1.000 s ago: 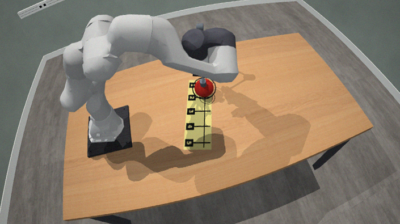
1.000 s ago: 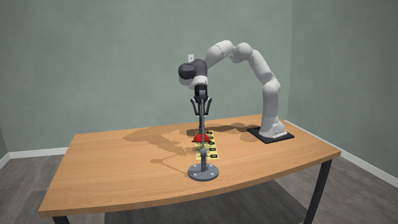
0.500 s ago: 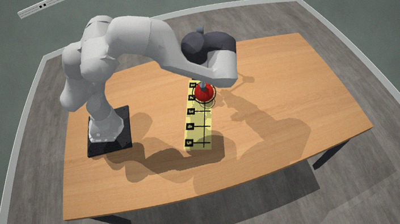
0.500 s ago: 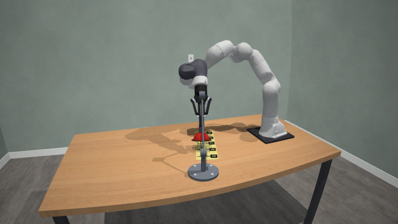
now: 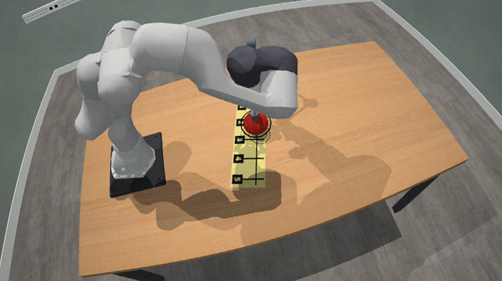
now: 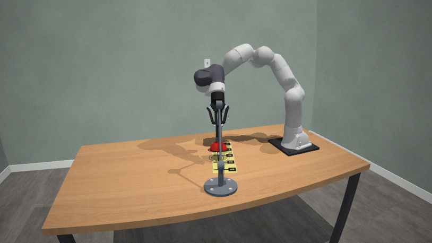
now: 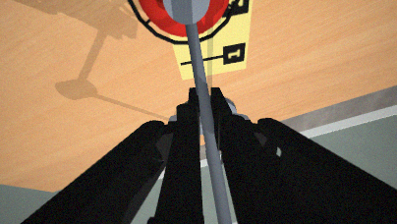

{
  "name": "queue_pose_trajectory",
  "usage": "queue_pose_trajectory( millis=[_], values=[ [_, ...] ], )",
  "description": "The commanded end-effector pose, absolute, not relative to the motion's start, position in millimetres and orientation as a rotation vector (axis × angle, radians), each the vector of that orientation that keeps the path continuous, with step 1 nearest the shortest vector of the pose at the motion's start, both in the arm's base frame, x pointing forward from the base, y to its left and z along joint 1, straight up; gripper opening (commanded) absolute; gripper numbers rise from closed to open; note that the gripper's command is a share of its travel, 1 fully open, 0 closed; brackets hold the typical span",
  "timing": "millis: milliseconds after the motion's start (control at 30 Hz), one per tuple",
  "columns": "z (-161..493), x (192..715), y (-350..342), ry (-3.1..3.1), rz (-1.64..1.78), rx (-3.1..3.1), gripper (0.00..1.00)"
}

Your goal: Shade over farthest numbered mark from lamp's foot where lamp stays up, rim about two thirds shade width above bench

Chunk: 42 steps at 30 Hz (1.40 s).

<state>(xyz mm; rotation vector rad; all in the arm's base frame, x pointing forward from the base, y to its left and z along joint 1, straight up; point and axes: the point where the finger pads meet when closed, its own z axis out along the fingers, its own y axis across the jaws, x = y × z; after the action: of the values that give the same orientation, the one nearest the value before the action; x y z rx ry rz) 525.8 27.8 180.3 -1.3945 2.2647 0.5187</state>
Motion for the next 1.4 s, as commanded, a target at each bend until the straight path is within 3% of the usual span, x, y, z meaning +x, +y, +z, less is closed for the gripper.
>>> queue_pose_trajectory(
  millis=[0, 1367],
  values=[
    [180.2, 519.8, 6.2, 2.06, 0.514, -1.52, 0.1],
    [180.8, 518.1, -1.0, 2.06, 0.514, -1.52, 0.1]
  ],
)
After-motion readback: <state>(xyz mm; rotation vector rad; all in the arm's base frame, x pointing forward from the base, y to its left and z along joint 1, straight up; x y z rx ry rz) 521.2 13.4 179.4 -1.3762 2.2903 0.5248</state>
